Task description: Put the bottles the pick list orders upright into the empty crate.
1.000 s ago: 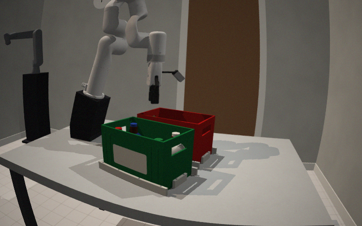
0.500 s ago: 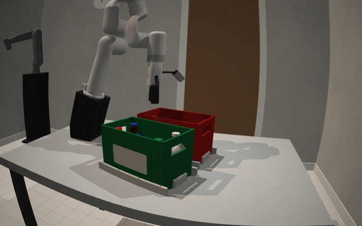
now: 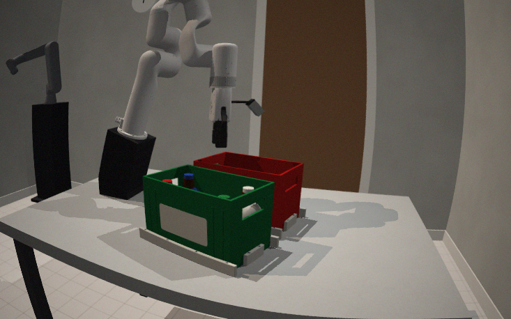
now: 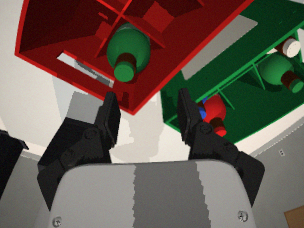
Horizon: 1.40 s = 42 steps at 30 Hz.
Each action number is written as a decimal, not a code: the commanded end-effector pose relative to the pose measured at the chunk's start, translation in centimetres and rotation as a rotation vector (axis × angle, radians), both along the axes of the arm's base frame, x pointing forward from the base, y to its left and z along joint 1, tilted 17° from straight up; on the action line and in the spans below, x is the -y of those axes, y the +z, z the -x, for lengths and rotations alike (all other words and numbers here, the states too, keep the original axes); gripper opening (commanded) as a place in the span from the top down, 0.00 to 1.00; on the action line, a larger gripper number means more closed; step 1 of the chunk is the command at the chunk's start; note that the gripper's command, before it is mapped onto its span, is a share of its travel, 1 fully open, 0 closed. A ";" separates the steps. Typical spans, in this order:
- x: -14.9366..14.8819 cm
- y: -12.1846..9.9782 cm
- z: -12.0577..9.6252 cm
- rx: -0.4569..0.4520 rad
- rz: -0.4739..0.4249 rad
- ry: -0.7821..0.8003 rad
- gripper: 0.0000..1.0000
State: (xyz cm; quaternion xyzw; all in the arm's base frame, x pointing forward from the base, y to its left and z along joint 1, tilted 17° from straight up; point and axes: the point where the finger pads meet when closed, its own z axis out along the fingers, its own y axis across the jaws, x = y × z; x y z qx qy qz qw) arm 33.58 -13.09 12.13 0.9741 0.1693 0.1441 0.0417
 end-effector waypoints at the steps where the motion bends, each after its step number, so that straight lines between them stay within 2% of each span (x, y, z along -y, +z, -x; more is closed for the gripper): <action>1: 2.1 0.4 -1.3 0.002 -0.001 0.002 0.35; 7: 3.9 0.8 -2.2 0.002 -0.001 0.002 0.35; 22: 10.5 2.0 -5.5 0.002 -0.001 0.001 0.35; 24: 10.5 2.0 -5.5 0.002 -0.001 0.001 0.35; 39: 17.1 3.3 -8.9 0.002 0.000 0.001 0.35; 42: 17.6 3.4 -9.1 0.002 0.000 0.001 0.35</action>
